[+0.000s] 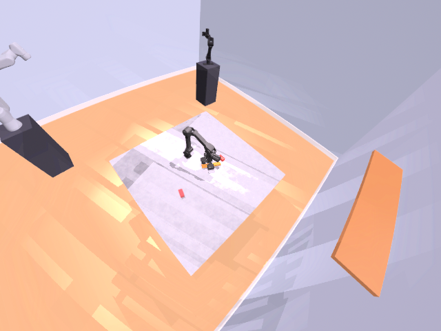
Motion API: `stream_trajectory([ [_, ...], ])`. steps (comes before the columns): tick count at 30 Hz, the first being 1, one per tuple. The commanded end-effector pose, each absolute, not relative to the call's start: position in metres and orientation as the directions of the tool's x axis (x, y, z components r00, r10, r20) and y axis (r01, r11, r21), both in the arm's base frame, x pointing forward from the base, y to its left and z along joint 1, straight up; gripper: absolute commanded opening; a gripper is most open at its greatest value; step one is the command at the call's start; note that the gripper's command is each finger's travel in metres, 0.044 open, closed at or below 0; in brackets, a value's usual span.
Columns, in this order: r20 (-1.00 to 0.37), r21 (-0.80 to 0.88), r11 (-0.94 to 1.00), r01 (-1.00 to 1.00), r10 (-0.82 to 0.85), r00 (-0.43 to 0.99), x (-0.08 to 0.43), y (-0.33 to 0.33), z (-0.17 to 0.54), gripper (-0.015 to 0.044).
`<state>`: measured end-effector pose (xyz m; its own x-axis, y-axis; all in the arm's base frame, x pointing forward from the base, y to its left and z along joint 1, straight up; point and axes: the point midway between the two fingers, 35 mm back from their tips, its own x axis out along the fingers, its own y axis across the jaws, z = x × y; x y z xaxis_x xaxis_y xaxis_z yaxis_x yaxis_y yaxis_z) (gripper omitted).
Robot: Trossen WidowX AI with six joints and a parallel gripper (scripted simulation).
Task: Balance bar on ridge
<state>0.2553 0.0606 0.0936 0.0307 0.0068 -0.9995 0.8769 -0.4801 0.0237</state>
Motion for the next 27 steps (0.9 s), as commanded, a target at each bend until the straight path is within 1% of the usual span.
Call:
stream_trajectory([
  [1, -1.000, 0.023, -0.480, 0.877, 0.007, 0.030, 0.255, 0.061, 0.093, 0.0290],
  [6, -1.000, 0.023, -0.480, 0.877, 0.007, 0.030, 0.255, 0.061, 0.093, 0.0421],
  [7, -1.000, 0.023, -0.480, 0.877, 0.007, 0.030, 0.255, 0.061, 0.093, 0.0440],
  [11, -1.000, 0.023, -0.480, 0.877, 0.007, 0.030, 0.257, 0.061, 0.102, 0.0440],
  [19, -1.000, 0.024, -0.480, 0.877, 0.007, 0.031, 0.253, 0.060, 0.192, 0.0440],
  [27, -1.000, 0.024, -0.480, 0.877, 0.007, 0.031, 0.253, 0.060, 0.194, 0.0440],
])
